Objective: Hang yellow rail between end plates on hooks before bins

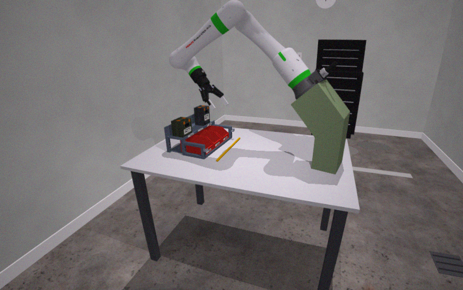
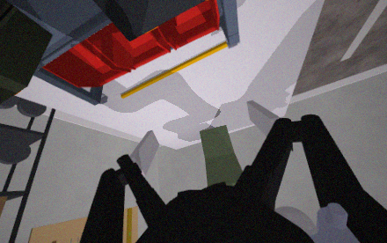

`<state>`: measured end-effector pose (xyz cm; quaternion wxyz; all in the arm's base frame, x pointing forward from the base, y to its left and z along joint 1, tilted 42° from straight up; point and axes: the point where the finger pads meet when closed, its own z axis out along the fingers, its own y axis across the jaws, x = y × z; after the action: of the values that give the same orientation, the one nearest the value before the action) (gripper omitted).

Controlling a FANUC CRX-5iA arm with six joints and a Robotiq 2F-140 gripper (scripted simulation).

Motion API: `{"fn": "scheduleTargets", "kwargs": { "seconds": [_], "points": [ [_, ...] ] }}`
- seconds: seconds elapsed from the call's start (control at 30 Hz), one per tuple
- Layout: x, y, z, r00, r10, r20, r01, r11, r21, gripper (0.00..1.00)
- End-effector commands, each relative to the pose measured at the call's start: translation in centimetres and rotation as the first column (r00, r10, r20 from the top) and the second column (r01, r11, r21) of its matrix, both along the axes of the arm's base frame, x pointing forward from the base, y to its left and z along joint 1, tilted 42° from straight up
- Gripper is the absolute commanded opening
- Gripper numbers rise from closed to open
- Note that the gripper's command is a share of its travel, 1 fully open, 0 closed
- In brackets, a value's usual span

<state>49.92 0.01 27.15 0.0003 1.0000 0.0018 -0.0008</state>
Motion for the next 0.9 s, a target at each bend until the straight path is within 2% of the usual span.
{"fn": "scheduleTargets", "kwargs": {
  "seconds": [0.0,0.17,0.57,0.73,0.87],
  "points": [
    [0.0,0.0,0.0,1.000,0.000,0.000,0.000,1.000,0.000,1.00],
    [0.2,1.8,-4.6,0.982,-0.173,0.076,0.168,0.983,0.069,1.00],
    [0.2,1.8,-4.6,0.982,-0.173,0.076,0.168,0.983,0.069,1.00],
    [0.4,3.7,-9.3,0.929,-0.344,0.138,0.324,0.934,0.150,1.00],
    [0.4,3.7,-9.3,0.929,-0.344,0.138,0.324,0.934,0.150,1.00]
  ]
}}
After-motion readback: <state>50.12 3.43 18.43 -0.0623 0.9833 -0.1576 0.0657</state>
